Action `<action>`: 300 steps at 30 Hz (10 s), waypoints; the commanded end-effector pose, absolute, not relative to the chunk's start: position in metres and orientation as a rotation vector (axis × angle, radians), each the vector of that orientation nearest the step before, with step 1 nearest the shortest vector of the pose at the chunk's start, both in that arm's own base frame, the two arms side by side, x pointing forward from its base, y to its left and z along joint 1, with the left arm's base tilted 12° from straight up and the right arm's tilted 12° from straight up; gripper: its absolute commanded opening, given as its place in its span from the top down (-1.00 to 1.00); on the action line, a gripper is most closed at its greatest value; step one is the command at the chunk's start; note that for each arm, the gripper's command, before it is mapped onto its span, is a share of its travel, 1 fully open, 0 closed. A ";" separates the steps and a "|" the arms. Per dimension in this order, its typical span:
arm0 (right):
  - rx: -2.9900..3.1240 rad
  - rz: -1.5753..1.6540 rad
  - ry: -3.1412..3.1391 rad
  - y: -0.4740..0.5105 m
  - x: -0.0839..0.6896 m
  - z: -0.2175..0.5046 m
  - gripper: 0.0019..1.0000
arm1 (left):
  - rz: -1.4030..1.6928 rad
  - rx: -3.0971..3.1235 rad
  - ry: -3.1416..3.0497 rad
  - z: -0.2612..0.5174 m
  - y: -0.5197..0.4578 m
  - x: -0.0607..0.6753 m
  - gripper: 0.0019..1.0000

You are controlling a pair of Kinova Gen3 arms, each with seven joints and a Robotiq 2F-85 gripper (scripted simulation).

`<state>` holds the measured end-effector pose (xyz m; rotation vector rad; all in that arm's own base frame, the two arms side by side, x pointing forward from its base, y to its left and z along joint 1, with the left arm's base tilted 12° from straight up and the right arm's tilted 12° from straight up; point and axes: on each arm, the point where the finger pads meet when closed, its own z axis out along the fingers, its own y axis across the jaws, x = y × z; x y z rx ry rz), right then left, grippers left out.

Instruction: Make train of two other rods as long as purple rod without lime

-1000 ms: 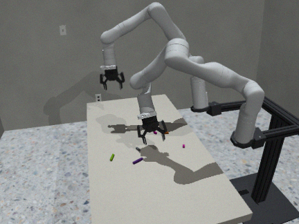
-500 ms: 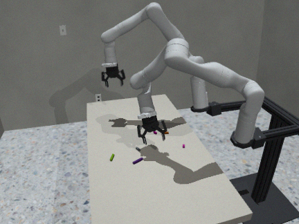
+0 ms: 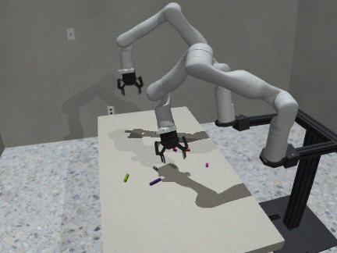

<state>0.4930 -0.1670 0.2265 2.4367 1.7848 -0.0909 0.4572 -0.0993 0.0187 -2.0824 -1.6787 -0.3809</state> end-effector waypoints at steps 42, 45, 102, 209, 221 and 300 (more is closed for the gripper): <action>2.398 -0.054 1.860 -0.316 0.395 0.243 -1.00 | -0.386 -2.091 -1.677 0.018 -0.102 0.459 -1.00; 2.393 -0.053 1.866 -0.326 0.385 0.244 -1.00 | -0.386 -2.091 -1.677 0.018 -0.102 0.459 -1.00; 2.275 -0.076 1.967 -0.440 0.197 0.266 -1.00 | -0.386 -2.091 -1.677 0.018 -0.102 0.459 -1.00; 2.145 -0.203 2.081 -0.458 -0.013 0.291 -1.00 | -0.225 -2.763 -1.137 -0.003 -0.347 0.337 -1.00; 2.145 -0.203 2.081 -0.458 -0.013 0.291 -1.00 | -0.225 -2.763 -1.137 -0.003 -0.347 0.337 -1.00; 2.145 -0.203 2.081 -0.458 -0.013 0.291 -1.00 | -0.225 -2.763 -1.137 -0.003 -0.347 0.337 -1.00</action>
